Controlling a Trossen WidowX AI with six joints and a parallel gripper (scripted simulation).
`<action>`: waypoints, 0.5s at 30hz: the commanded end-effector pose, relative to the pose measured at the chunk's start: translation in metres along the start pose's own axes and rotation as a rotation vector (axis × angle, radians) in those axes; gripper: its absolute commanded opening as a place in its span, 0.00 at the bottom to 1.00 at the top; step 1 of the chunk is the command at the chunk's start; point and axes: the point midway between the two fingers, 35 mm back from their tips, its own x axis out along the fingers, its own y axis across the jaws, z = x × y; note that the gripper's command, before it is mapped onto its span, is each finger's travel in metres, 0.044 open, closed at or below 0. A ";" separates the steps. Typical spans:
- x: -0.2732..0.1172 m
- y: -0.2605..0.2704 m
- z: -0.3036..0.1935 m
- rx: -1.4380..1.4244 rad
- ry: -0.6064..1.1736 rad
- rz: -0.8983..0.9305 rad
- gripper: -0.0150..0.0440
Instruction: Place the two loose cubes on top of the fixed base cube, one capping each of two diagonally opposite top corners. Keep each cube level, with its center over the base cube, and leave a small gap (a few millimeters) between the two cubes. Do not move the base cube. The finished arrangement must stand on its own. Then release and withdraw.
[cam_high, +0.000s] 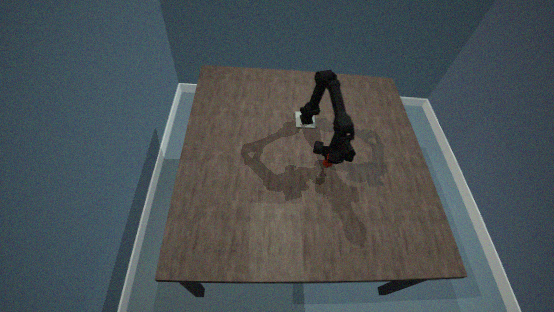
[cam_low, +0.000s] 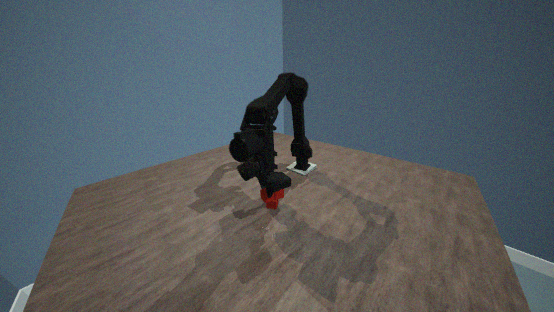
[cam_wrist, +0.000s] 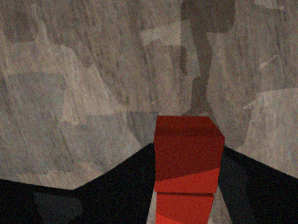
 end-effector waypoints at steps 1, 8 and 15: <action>0.002 -0.001 0.000 -0.006 -0.001 -0.006 0.43; 0.003 -0.001 0.000 -0.005 -0.001 -0.006 0.43; 0.003 -0.001 0.000 -0.005 -0.001 -0.006 0.43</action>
